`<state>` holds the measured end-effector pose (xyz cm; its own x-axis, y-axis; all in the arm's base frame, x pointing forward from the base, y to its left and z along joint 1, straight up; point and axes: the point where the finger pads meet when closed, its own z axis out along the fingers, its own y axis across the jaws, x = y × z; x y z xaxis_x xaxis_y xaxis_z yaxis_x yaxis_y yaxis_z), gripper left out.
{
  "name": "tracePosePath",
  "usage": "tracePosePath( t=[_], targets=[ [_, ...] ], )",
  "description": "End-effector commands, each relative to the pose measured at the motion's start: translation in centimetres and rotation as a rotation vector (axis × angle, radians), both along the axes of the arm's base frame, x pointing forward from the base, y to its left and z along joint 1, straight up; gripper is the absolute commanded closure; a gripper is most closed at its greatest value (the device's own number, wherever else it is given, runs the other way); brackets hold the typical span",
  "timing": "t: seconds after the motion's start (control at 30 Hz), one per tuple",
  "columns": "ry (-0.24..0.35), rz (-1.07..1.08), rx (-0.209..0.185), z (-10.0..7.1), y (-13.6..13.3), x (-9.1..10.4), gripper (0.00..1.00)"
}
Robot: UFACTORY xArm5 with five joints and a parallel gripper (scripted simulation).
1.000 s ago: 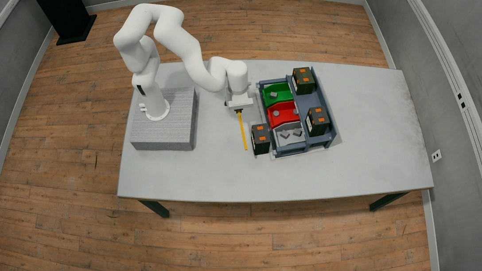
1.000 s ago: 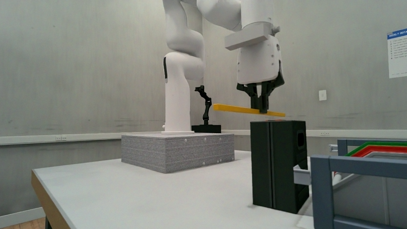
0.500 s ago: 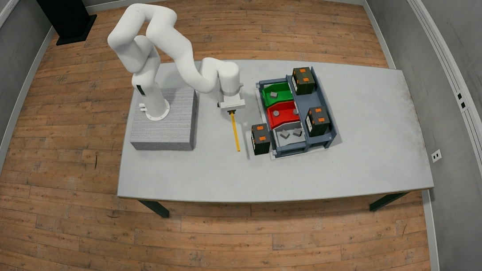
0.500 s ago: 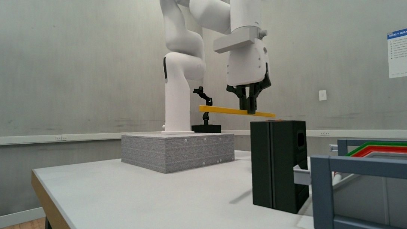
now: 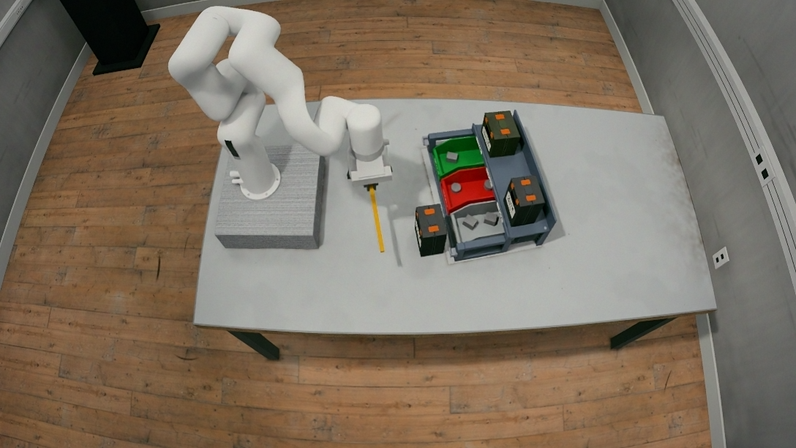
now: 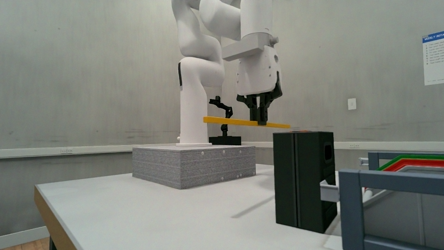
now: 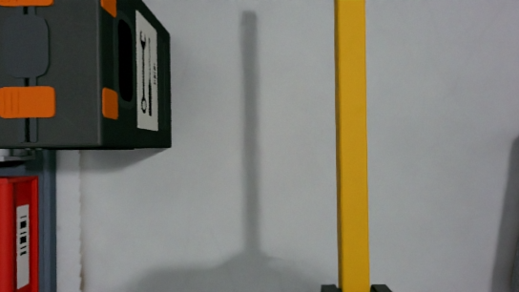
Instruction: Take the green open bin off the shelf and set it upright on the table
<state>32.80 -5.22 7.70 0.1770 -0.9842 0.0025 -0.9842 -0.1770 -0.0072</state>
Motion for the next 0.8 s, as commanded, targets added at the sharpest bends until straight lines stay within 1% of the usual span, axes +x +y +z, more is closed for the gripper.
tracePosePath(
  t=[0.0, 0.07, 0.13, 0.57, 0.7, 0.77],
  targets=[
    [-0.005, 0.0, 0.003, 0.2, -0.2, -0.9, 1.0],
    [-0.005, 0.0, 0.003, 0.2, -0.3, -1.5, 1.0],
    [-0.005, 0.0, 0.003, 0.2, -0.3, -1.5, 1.0],
    [-0.005, 0.0, 0.002, 0.1, -0.8, -4.2, 1.0],
    [-0.005, 0.0, 0.002, 0.1, -0.8, -4.2, 1.0],
    [-0.005, 0.0, 0.002, -0.2, -0.8, -4.0, 1.0]
  ],
)
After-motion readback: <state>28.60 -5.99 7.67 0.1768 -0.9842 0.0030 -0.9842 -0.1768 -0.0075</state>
